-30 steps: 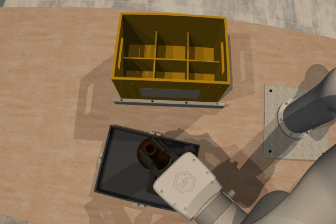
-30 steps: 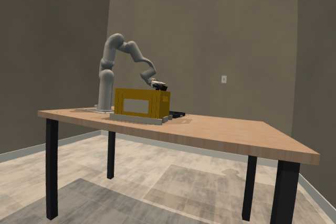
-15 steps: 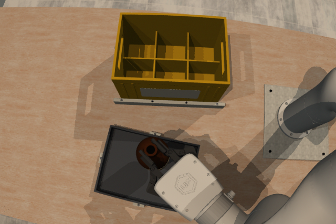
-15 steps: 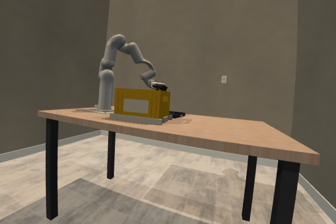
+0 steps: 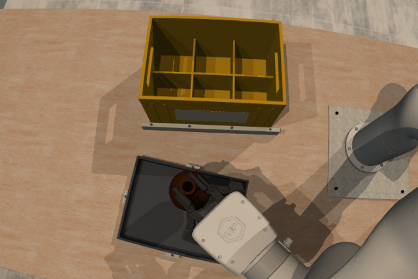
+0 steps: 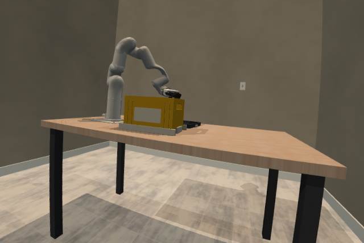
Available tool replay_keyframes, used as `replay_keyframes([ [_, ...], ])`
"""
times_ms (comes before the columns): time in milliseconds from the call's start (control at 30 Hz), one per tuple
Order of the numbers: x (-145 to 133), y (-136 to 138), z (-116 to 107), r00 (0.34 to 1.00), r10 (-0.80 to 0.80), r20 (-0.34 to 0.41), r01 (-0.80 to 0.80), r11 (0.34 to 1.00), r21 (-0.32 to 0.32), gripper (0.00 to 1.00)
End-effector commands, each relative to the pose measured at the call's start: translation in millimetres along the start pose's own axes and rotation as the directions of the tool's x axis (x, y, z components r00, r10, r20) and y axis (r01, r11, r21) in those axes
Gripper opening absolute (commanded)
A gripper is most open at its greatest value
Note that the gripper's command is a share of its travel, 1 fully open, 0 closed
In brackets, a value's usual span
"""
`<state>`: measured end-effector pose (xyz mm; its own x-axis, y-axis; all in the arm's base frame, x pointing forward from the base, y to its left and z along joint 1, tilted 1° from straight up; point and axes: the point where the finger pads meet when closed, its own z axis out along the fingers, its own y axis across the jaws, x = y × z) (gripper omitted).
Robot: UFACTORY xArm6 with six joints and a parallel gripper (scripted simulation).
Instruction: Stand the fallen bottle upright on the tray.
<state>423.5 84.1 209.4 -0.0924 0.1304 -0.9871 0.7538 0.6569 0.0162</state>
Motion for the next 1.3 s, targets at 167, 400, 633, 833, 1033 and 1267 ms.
replay_keyframes([
  [167,-1.1,0.8,-0.2,1.000,0.003,0.000,-0.003,1.000,-0.001,0.00],
  [400,-0.6,0.8,-0.1,1.000,0.003,0.000,-0.003,1.000,-0.001,0.00],
  [633,1.7,0.8,0.3,1.000,0.003,0.000,-0.003,1.000,-0.001,0.00],
  [833,3.9,0.8,0.7,1.000,0.003,0.000,-0.003,1.000,-0.001,0.00],
  [1033,8.4,0.8,1.5,1.000,0.003,0.000,-0.003,1.000,-0.001,0.00],
  [1267,15.3,0.8,2.7,1.000,0.003,0.000,-0.003,1.000,-0.001,0.00],
])
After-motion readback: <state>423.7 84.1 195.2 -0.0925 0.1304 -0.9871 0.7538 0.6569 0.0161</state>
